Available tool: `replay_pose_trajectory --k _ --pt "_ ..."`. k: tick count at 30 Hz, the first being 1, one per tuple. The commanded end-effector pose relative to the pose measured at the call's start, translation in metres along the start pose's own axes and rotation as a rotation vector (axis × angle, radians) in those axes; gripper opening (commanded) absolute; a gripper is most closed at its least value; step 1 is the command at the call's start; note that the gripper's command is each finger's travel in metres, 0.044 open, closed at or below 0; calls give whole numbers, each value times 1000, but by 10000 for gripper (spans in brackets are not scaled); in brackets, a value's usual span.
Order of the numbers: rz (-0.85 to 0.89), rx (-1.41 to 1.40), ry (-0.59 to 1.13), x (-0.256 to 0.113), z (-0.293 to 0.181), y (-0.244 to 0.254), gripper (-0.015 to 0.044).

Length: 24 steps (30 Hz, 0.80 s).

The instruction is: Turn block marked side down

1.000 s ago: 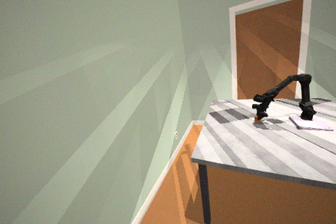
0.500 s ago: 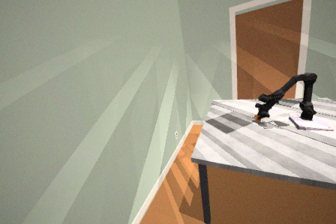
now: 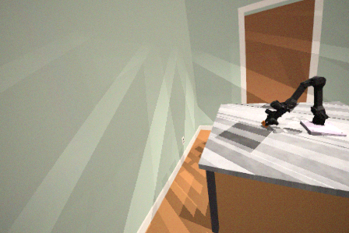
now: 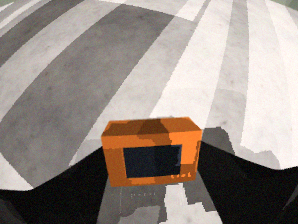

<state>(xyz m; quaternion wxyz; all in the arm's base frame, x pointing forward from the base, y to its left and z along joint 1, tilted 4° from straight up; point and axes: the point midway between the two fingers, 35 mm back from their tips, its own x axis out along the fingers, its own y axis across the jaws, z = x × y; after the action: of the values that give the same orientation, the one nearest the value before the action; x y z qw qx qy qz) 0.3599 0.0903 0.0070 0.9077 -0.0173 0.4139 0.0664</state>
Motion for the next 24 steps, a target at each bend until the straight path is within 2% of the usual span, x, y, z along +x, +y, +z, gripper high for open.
replay_pose_trajectory --k 1,12,24 --pt "-6 -5 -59 8 -6 -1 0" --pt "-11 3 -216 12 -13 -1 0" --pt "-8 3 -377 0 -20 -2 0"
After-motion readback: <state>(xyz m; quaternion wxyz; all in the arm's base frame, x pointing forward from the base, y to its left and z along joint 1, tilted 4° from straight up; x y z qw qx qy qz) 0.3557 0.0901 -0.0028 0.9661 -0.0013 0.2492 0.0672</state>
